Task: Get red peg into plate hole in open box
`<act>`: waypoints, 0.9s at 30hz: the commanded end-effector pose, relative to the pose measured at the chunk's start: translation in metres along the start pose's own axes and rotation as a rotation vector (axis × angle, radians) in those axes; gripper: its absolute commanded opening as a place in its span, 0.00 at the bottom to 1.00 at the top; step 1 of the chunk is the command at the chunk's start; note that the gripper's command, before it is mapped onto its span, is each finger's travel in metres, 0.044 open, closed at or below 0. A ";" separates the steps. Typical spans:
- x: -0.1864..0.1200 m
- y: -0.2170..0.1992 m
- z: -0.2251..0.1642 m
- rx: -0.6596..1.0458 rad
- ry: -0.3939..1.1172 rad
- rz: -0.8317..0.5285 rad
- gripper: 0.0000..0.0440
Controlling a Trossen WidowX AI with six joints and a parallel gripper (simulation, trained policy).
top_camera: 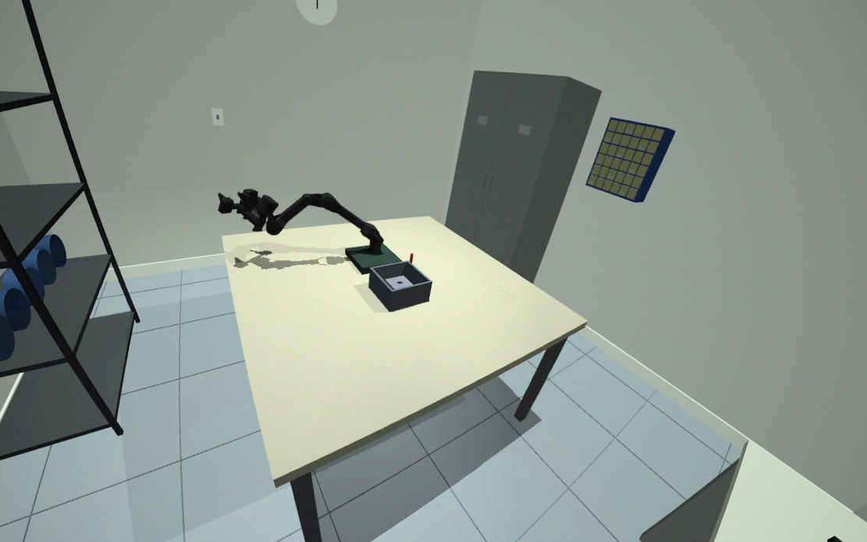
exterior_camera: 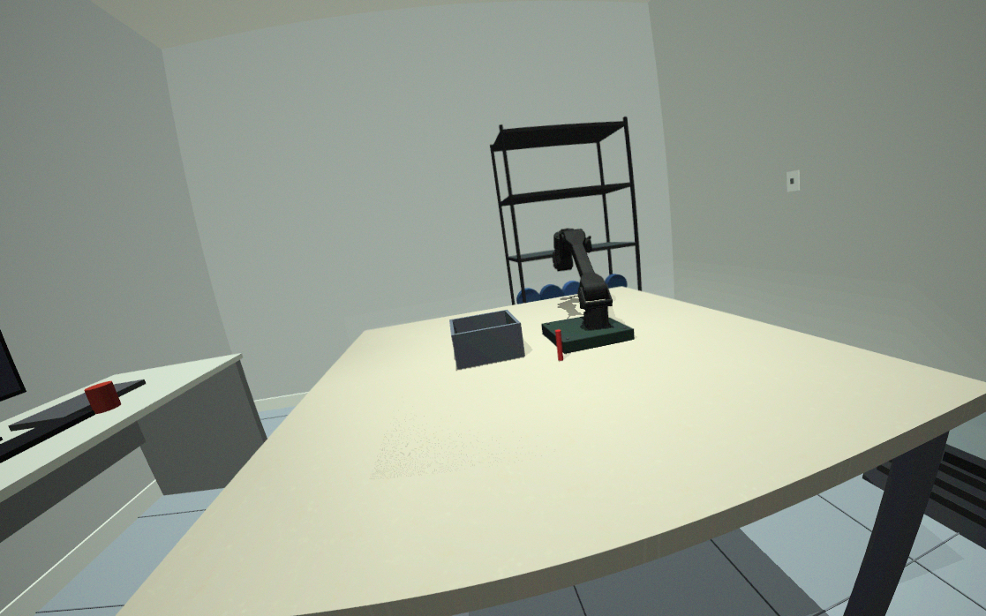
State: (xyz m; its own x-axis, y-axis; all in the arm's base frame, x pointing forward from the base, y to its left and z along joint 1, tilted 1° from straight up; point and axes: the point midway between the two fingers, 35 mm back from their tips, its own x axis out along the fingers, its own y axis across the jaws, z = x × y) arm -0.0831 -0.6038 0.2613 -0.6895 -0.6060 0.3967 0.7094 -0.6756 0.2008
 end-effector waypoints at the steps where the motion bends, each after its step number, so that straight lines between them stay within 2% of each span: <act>1: -0.029 0.039 0.009 0.028 0.060 0.096 1.00; 8: -0.107 0.108 0.011 0.043 0.209 0.287 1.00; 15: -0.196 0.159 0.021 0.032 0.360 0.476 1.00; 21: -0.280 0.186 0.037 0.006 0.492 0.633 1.00; 27: -0.368 0.195 0.061 -0.034 0.623 0.785 1.00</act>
State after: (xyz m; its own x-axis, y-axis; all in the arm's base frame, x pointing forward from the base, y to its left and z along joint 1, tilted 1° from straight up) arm 0.2903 -0.5147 0.2072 -0.0567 -0.9945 -0.0881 0.9968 -0.0615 0.0519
